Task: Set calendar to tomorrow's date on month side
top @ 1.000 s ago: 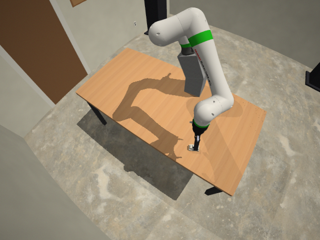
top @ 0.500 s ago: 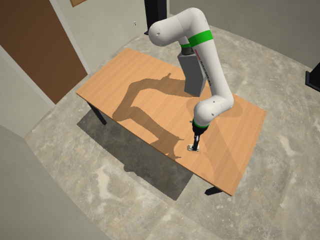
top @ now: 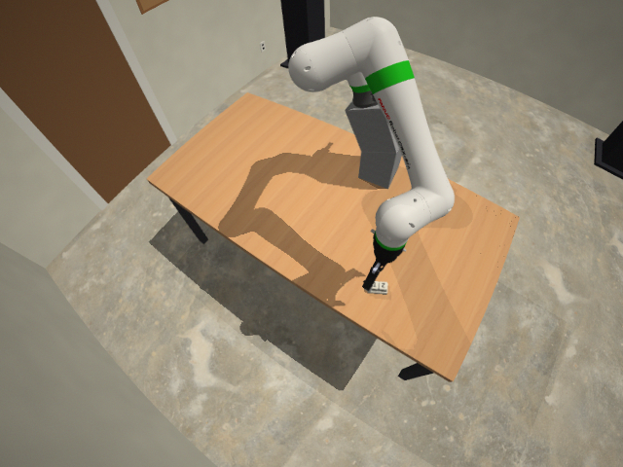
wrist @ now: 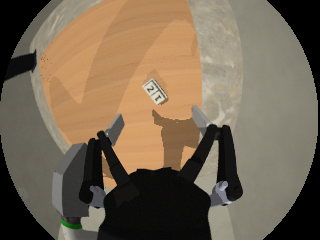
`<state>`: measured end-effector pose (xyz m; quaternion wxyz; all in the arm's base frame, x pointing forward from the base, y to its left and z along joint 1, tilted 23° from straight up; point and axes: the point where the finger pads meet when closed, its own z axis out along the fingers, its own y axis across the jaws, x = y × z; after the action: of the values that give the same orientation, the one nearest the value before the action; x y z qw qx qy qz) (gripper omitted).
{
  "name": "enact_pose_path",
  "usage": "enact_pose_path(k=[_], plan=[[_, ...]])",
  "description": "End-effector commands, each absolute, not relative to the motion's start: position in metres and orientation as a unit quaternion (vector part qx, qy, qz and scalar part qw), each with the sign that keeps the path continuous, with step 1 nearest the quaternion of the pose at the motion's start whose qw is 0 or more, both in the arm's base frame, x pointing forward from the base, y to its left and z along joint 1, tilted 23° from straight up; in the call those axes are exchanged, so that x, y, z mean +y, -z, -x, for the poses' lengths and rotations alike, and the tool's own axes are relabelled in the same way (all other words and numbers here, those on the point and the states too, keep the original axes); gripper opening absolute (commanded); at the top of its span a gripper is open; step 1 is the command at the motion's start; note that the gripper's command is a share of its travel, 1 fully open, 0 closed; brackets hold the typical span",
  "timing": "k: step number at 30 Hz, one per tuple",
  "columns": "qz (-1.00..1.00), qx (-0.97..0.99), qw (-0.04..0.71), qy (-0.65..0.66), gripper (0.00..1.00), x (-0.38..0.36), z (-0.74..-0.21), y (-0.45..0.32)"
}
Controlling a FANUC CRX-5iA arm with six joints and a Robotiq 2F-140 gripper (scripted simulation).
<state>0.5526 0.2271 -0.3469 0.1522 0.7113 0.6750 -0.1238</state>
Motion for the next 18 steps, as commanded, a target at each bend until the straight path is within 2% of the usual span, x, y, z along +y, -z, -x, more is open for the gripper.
enact_pose_path(k=[1,18], plan=[[-0.74,0.643,0.164,0.113,1.0,0.2271,-0.5529,0.3475],[-0.887,0.417,0.189,0.065,1.0,0.225,-0.5533,0.3527]])
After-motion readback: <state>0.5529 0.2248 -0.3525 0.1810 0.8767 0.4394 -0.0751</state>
